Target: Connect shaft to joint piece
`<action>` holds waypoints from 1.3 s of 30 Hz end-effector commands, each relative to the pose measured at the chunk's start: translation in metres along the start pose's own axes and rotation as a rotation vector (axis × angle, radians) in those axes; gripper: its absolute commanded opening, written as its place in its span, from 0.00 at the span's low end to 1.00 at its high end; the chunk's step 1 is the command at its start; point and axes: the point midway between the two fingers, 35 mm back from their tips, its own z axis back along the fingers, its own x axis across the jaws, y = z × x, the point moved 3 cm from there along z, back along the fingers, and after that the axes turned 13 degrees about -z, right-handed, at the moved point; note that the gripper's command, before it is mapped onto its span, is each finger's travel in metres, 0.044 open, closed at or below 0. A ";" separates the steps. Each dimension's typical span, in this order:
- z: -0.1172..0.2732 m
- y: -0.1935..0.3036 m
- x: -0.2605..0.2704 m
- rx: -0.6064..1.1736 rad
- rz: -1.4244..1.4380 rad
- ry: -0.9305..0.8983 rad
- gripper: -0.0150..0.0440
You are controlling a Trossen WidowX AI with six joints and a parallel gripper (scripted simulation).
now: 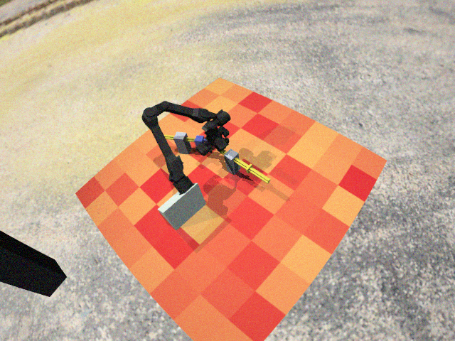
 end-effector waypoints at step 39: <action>0.012 0.009 -0.002 -0.175 0.002 -0.040 1.00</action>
